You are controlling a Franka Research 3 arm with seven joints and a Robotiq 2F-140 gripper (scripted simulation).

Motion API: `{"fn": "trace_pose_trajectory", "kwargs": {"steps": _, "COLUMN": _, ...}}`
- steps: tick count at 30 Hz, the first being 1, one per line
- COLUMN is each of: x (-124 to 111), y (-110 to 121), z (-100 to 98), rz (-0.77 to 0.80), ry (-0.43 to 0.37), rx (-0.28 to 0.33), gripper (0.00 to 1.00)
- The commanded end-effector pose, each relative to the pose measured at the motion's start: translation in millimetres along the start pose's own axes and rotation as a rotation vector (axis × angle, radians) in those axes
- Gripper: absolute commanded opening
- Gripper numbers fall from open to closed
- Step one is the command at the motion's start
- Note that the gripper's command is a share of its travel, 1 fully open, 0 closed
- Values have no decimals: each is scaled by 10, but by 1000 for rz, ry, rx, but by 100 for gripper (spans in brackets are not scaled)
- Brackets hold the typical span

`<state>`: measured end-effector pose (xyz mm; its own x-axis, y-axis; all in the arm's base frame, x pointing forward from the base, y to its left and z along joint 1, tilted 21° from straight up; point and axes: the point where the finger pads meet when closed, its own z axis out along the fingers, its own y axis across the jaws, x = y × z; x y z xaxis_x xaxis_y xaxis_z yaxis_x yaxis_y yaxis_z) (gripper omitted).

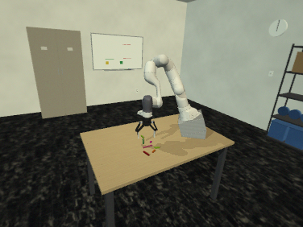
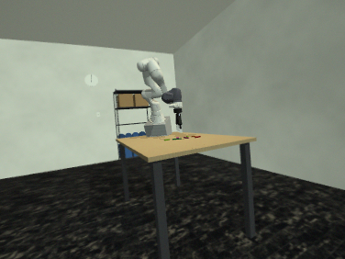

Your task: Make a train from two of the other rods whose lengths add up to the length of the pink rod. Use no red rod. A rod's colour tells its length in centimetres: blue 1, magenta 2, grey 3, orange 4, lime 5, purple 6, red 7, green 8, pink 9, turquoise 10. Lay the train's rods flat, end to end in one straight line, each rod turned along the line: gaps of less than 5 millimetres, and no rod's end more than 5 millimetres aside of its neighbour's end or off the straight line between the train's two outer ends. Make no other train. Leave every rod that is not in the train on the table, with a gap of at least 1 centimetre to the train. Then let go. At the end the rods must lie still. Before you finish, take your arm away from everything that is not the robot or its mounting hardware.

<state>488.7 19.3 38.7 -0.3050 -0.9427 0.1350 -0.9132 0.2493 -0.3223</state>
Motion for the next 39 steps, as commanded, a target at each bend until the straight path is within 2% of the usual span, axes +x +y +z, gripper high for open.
{"fn": "trace_pose_trajectory", "kwargs": {"steps": 1, "x": -16, "y": 7, "z": 11, "rz": -166, "ry": 3, "rx": -25, "gripper": 100}}
{"fn": "trace_pose_trajectory", "kwargs": {"steps": 28, "x": -283, "y": 44, "z": 13, "rz": -579, "ry": -1, "rx": -25, "gripper": 100}}
{"fn": "trace_pose_trajectory", "kwargs": {"steps": 39, "x": -423, "y": 63, "z": 8, "rz": -793, "ry": -3, "rx": -22, "gripper": 100}}
